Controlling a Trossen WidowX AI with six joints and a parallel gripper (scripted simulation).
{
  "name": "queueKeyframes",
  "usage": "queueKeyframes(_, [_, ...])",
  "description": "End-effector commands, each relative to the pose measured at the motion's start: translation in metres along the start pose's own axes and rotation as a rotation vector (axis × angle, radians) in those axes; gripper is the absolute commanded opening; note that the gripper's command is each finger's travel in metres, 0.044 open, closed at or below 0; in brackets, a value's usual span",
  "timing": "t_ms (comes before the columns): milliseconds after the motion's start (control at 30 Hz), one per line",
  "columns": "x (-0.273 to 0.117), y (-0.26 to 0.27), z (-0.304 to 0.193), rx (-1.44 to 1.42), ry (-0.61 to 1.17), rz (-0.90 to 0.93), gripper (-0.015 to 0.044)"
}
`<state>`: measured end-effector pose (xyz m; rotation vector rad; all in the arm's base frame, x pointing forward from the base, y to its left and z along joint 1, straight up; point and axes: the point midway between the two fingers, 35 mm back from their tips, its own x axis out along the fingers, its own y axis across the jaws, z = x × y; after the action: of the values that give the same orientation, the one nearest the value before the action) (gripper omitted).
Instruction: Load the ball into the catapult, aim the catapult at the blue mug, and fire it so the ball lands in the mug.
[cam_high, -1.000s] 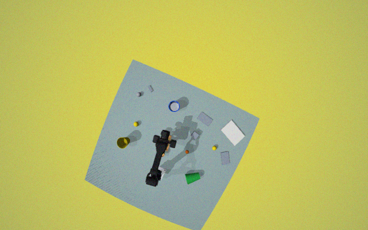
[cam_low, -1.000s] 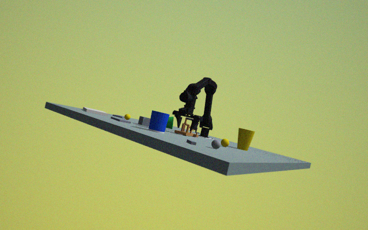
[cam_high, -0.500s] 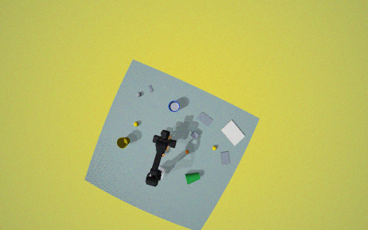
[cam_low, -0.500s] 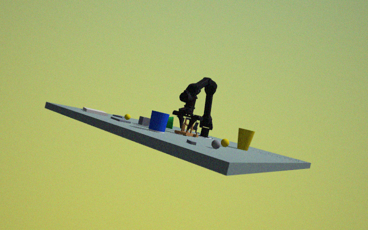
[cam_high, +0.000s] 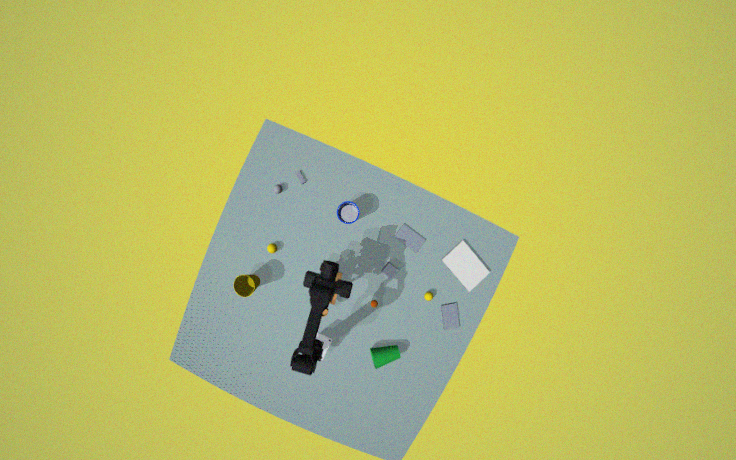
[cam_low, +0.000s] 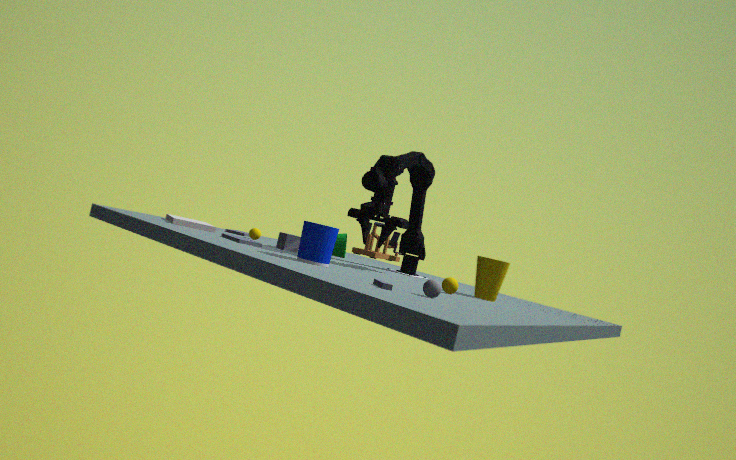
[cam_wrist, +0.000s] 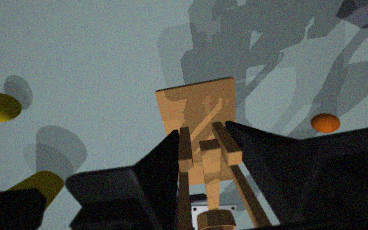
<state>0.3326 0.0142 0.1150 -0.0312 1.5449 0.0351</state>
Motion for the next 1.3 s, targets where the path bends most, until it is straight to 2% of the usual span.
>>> queueKeyframes(0, [0.003, 0.0, 0.001, -0.001, -0.004, -0.001, 0.0])
queueKeyframes(800, [0.042, 0.0, 0.0, -0.001, -0.003, -0.001, 0.0])
queueKeyframes(1000, [0.039, 0.0, 0.0, 0.0, -0.001, 0.0, 0.0])
queueKeyframes(1267, [0.039, 0.0, 0.0, 0.0, -0.001, 0.0, 0.021])
